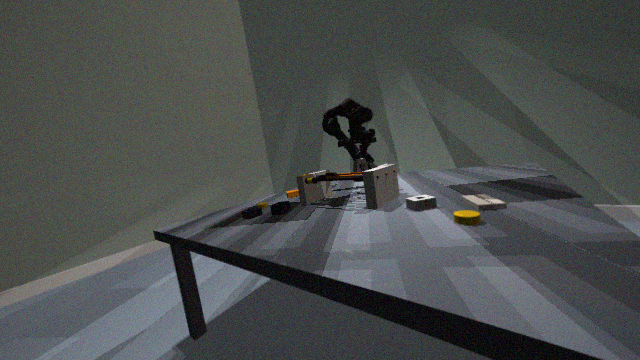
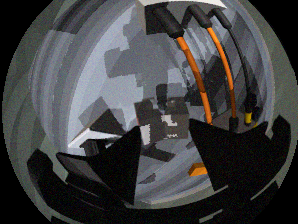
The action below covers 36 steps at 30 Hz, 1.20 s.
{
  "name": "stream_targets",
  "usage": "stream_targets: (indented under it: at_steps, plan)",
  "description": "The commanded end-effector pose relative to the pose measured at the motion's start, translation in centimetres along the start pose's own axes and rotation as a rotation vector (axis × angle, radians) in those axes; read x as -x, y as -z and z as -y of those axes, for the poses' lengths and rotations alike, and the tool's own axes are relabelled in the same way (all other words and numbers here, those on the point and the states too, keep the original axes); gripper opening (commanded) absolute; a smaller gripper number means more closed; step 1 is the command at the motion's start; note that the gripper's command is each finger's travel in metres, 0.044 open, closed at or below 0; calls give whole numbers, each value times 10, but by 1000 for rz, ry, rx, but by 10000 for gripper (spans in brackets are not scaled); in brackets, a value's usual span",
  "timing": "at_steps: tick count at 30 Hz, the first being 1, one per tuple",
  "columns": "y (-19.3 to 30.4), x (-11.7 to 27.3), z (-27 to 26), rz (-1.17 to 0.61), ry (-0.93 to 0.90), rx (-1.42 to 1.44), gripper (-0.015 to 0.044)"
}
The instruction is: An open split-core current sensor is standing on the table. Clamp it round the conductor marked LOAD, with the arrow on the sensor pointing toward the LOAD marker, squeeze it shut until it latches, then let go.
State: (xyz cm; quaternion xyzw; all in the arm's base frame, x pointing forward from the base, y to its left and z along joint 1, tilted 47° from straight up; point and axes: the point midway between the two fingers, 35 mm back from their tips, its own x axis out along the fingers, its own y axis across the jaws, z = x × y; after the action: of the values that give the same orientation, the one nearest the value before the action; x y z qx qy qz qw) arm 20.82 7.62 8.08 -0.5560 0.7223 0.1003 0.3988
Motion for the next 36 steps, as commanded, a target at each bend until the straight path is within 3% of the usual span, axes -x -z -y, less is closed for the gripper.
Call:
stream_targets:
  at_steps: [1, 36]
  plan:
    - [0, 2, 0, 5, 13, -130, 0]
    - [0, 14, 2, 103, 73, -1312, 0]
